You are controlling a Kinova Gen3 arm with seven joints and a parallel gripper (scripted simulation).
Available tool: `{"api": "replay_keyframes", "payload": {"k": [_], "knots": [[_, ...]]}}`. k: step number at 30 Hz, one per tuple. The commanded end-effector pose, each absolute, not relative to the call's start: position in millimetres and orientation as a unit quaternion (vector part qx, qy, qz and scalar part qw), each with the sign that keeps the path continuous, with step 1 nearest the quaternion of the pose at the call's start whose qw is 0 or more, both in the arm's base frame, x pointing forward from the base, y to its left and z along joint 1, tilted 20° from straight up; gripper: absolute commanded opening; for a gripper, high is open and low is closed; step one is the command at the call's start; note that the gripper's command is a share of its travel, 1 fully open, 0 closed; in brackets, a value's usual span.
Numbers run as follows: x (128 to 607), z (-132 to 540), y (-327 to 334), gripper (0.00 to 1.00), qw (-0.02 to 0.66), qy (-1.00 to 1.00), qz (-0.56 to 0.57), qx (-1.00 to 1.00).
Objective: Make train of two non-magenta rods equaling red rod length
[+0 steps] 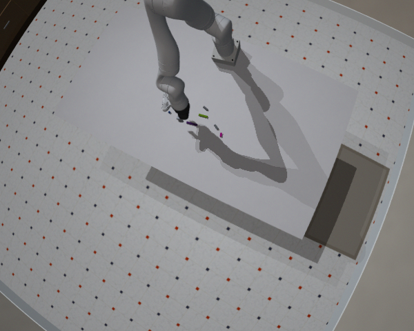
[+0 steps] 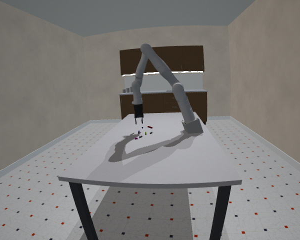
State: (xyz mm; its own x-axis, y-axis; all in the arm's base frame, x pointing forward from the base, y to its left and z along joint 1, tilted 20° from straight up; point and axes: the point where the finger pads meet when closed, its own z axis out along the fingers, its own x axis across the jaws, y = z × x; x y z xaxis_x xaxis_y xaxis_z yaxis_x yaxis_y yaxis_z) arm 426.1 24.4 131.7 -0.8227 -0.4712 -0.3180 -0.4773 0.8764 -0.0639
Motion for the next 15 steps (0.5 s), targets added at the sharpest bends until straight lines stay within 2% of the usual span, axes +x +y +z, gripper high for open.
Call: {"api": "replay_keyframes", "payload": {"k": [1,15], "knots": [[424.7,132.8,43.0,1.0,0.165,0.955,0.011,-0.245],[419.2,133.2,63.5,1.0,0.168,0.97,0.024,-0.172]]}}
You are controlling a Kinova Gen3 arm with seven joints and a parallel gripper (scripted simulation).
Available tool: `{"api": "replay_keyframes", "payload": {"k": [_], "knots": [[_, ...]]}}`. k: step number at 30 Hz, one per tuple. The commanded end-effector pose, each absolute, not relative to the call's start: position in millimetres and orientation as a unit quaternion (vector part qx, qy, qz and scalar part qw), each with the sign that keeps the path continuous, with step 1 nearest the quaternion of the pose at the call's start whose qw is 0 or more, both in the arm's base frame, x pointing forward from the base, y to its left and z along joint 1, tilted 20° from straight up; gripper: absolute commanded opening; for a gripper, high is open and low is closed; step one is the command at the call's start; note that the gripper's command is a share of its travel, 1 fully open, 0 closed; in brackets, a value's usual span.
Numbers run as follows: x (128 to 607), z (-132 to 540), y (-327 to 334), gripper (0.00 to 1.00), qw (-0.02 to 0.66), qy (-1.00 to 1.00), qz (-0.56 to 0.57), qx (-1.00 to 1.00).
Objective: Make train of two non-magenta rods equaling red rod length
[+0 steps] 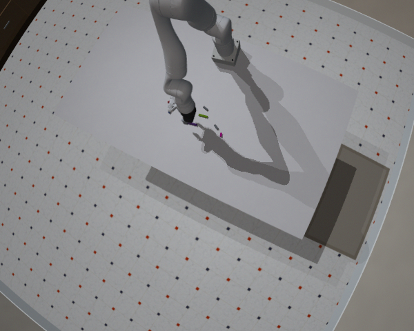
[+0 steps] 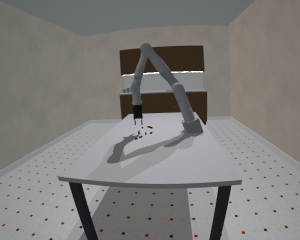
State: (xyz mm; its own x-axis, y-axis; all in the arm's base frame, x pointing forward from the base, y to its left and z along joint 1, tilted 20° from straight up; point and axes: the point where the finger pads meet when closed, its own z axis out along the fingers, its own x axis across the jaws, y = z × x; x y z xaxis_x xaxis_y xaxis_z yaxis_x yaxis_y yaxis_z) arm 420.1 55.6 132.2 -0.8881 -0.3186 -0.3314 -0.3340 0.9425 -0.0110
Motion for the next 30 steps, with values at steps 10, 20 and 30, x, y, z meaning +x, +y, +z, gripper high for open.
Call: {"api": "replay_keyframes", "payload": {"k": [10,20,30], "knots": [[418.0,133.3,67.8,1.0,0.168,0.973,0.027,-0.157],[417.9,133.3,68.1,0.54,0.168,0.973,0.027,-0.156],[417.9,133.3,68.1,0.54,0.168,0.973,0.027,-0.156]]}}
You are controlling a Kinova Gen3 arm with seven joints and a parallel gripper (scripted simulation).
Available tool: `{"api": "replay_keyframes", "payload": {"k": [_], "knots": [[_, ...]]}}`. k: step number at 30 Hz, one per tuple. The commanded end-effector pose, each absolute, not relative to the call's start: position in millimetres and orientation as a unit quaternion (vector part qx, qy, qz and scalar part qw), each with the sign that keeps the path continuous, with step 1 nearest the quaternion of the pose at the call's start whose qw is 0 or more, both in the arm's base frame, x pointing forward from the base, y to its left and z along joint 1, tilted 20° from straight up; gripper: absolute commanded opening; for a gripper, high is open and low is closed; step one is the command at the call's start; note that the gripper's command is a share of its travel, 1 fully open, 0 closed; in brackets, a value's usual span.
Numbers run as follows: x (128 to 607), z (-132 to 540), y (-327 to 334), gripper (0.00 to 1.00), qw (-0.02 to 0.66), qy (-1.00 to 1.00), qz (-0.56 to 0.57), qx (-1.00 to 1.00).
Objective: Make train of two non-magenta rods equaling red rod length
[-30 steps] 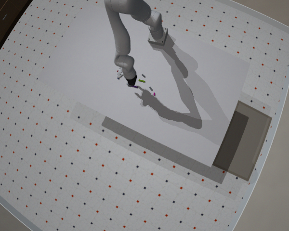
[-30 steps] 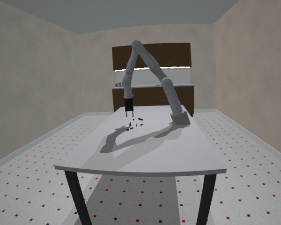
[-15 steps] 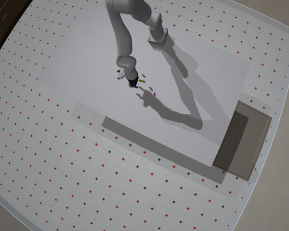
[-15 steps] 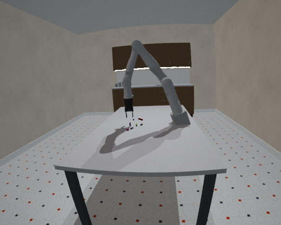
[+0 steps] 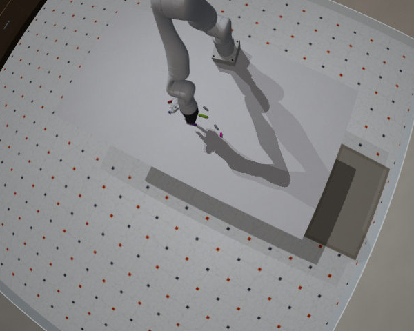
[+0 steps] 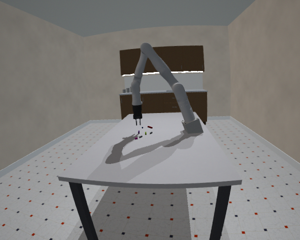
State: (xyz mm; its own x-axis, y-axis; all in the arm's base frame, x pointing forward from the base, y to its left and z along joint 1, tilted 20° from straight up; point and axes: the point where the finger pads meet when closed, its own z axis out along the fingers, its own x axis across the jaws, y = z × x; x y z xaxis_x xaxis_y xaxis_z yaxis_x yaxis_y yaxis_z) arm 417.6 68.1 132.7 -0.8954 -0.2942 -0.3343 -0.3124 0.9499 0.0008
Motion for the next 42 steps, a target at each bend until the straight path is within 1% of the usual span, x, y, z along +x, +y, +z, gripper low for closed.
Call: {"api": "replay_keyframes", "payload": {"k": [1,42], "knots": [[417.9,133.3,68.1,0.54,0.168,0.973,0.027,-0.156],[421.7,122.1,69.6,0.54,0.168,0.973,0.027,-0.156]]}}
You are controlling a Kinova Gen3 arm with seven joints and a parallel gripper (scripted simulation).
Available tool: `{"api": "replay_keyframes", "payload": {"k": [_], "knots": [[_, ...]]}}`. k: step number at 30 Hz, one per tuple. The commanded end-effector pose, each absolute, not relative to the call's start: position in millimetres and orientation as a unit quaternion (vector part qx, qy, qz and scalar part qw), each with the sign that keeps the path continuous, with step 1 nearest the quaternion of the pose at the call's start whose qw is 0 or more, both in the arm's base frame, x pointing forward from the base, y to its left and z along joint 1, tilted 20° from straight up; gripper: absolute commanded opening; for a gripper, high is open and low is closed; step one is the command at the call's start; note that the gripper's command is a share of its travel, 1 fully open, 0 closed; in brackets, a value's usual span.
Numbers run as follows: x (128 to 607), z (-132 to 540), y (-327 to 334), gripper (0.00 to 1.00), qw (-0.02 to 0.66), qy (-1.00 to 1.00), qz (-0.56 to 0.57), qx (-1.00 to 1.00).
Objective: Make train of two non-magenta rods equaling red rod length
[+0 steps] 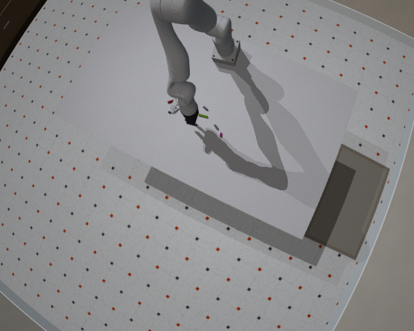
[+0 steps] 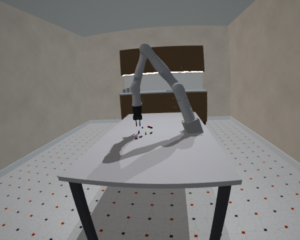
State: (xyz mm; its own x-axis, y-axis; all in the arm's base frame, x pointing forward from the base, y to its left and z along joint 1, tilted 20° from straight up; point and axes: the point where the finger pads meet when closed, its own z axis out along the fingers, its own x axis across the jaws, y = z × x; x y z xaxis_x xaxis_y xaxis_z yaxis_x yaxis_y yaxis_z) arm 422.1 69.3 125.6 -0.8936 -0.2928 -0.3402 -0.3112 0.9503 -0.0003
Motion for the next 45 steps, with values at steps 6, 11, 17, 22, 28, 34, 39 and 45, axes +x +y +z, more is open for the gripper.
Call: {"api": "replay_keyframes", "payload": {"k": [6,11,17,22,28,34,39,45], "knots": [[423.4,116.9,70.4,0.54,0.168,0.973,0.027,-0.156],[425.9,109.5,71.4,0.54,0.168,0.973,0.027,-0.156],[428.9,100.7,72.6,0.54,0.168,0.973,0.027,-0.156],[430.3,96.7,73.1,0.54,0.168,0.973,0.027,-0.156],[432.5,90.1,74.0,0.54,0.168,0.973,0.027,-0.156],[433.8,86.2,74.6,0.54,0.168,0.973,0.027,-0.156],[434.1,85.3,74.7,0.54,0.168,0.973,0.027,-0.156],[434.3,84.9,74.8,0.54,0.168,0.973,0.027,-0.156]]}}
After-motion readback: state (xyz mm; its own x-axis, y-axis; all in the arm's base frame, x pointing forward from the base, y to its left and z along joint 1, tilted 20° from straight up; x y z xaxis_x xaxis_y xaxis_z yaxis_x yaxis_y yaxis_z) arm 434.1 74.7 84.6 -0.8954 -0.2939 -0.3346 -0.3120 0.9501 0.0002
